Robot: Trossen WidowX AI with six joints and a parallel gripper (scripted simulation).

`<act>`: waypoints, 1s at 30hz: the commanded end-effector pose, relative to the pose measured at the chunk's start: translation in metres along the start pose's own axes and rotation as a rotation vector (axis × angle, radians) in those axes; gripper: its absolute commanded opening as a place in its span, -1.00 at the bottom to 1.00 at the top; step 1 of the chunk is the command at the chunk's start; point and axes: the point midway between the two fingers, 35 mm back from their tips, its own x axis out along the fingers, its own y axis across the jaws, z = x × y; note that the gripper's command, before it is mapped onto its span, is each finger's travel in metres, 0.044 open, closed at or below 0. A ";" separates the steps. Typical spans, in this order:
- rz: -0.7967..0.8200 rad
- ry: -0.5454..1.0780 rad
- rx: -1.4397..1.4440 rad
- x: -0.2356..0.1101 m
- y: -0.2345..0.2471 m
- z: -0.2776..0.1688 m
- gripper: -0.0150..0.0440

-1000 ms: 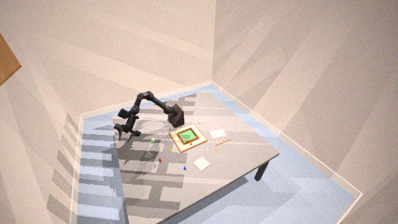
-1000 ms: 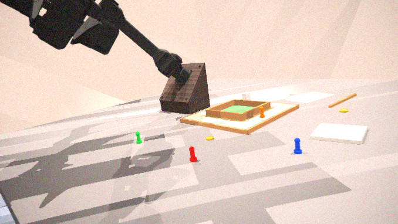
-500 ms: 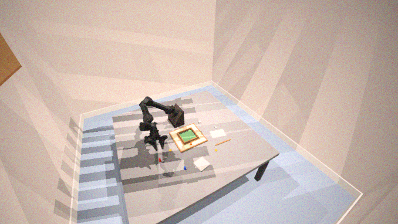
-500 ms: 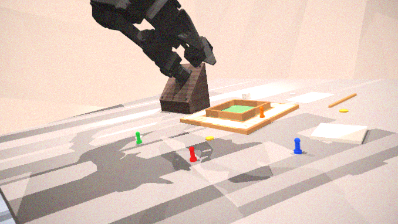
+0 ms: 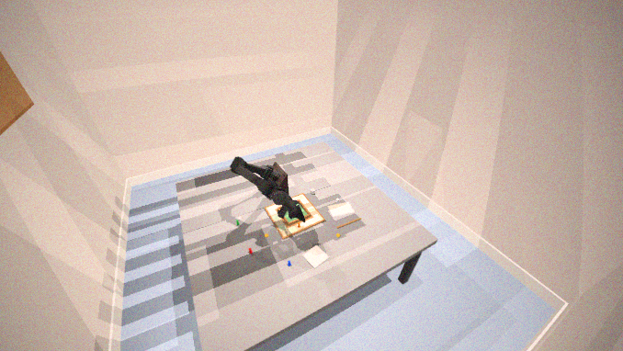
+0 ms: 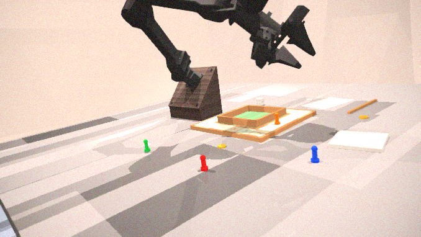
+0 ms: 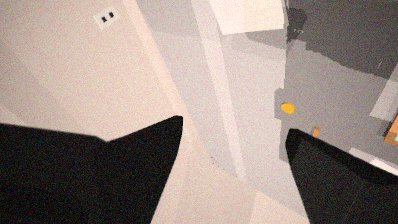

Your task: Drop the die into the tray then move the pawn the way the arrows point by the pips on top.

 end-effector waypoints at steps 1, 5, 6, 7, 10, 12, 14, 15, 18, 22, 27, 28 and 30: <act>-0.118 0.041 -0.149 0.018 -0.041 -0.048 0.44; -0.247 0.086 -0.324 0.030 -0.093 -0.095 0.44; -0.279 0.095 -0.370 0.032 -0.107 -0.106 0.44; -0.310 0.103 -0.417 0.033 -0.121 -0.116 0.44; -0.399 0.120 -0.560 0.036 -0.162 -0.142 0.44; -0.456 0.127 -0.657 0.035 -0.190 -0.155 0.44; -0.519 0.149 -0.768 0.034 -0.218 -0.164 0.44; -0.546 0.158 -0.816 0.032 -0.231 -0.167 0.44; -0.608 0.171 -0.928 0.029 -0.259 -0.173 0.44; -0.692 0.163 -1.086 0.022 -0.301 -0.179 0.44; -0.859 0.086 -1.444 0.002 -0.385 -0.171 0.44; -0.885 0.066 -1.506 -0.002 -0.397 -0.167 0.44; -0.906 0.048 -1.555 -0.005 -0.406 -0.163 0.44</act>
